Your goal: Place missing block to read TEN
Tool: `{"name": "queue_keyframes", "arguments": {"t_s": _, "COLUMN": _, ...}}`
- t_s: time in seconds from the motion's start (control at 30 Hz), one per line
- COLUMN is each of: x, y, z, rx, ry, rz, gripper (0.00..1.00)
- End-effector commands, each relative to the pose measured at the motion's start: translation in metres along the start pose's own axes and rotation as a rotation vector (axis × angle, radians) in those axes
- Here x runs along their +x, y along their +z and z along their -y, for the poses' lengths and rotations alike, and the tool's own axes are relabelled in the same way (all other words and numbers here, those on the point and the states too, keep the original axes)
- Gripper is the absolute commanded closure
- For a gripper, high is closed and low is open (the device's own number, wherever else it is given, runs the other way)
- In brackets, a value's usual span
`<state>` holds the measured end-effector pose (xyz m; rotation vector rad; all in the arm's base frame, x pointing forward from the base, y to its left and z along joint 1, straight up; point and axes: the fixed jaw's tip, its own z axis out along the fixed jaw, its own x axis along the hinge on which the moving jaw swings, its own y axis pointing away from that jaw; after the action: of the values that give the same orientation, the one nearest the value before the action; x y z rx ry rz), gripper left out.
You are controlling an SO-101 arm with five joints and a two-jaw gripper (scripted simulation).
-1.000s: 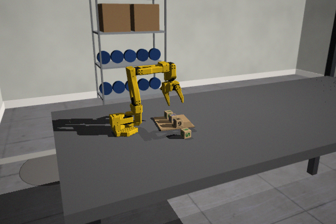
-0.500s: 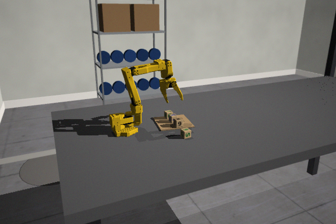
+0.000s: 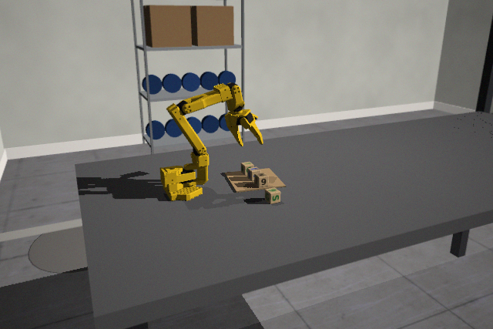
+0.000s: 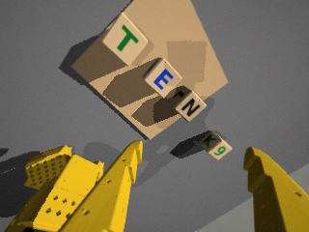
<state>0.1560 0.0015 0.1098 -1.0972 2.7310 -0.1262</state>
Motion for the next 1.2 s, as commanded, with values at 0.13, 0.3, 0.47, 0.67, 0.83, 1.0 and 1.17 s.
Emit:
{"name": "queue_keyframes", "arguments": {"t_s": 0.13, "x": 0.001, "y": -0.017, "z": 0.001, "rx": 0.084, "ry": 0.271, "rz": 0.102, "gripper": 0.64}}
{"name": "queue_keyframes", "arguments": {"t_s": 0.3, "x": 0.003, "y": -0.02, "z": -0.001, "rx": 0.097, "ry": 0.407, "rz": 0.134, "gripper": 0.64}}
{"name": "queue_keyframes", "arguments": {"t_s": 0.47, "x": 0.006, "y": -0.023, "z": -0.003, "rx": 0.107, "ry": 0.551, "rz": 0.169, "gripper": 0.64}}
{"name": "queue_keyframes", "arguments": {"t_s": 0.67, "x": 0.008, "y": -0.026, "z": -0.004, "rx": 0.113, "ry": 0.674, "rz": 0.202, "gripper": 0.64}}
{"name": "queue_keyframes", "arguments": {"t_s": 0.83, "x": 0.009, "y": -0.027, "z": -0.005, "rx": 0.114, "ry": 0.715, "rz": 0.213, "gripper": 0.64}}
{"name": "queue_keyframes", "arguments": {"t_s": 1.0, "x": 0.009, "y": -0.027, "z": -0.005, "rx": 0.115, "ry": 0.753, "rz": 0.224, "gripper": 0.64}}
{"name": "queue_keyframes", "arguments": {"t_s": 1.17, "x": 0.01, "y": -0.027, "z": -0.006, "rx": 0.115, "ry": 0.763, "rz": 0.227, "gripper": 0.64}}
